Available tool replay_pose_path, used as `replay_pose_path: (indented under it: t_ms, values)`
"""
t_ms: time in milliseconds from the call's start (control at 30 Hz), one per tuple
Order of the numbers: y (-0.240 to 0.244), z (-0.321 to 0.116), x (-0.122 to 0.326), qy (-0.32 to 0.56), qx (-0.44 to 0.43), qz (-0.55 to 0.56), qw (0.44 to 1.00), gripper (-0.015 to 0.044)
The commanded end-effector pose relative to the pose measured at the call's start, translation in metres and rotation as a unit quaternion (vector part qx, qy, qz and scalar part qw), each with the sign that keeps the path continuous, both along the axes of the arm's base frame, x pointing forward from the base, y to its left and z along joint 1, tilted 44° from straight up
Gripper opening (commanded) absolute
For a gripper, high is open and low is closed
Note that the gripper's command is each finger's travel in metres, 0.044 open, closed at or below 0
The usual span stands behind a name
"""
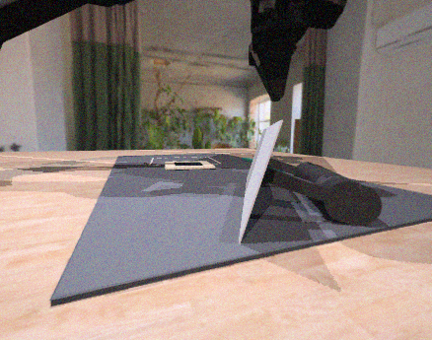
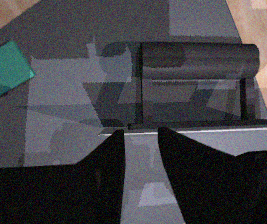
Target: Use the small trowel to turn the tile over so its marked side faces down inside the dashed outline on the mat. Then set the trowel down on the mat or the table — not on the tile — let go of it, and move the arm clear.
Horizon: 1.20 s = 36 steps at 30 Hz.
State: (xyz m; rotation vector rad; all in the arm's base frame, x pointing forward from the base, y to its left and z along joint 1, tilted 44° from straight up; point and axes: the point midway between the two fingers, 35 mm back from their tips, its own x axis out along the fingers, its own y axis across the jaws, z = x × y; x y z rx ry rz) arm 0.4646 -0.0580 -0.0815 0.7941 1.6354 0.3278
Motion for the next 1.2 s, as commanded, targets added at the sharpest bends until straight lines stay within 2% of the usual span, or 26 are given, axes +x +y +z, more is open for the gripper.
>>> replay_pose_path:
  t_ms: [0,1167]
  values:
    - [0.008,-0.008,-0.003,0.017,0.008,-0.003,1.0,0.01]
    - [0.031,-0.024,-0.017,0.034,0.017,0.006,0.999,0.01]
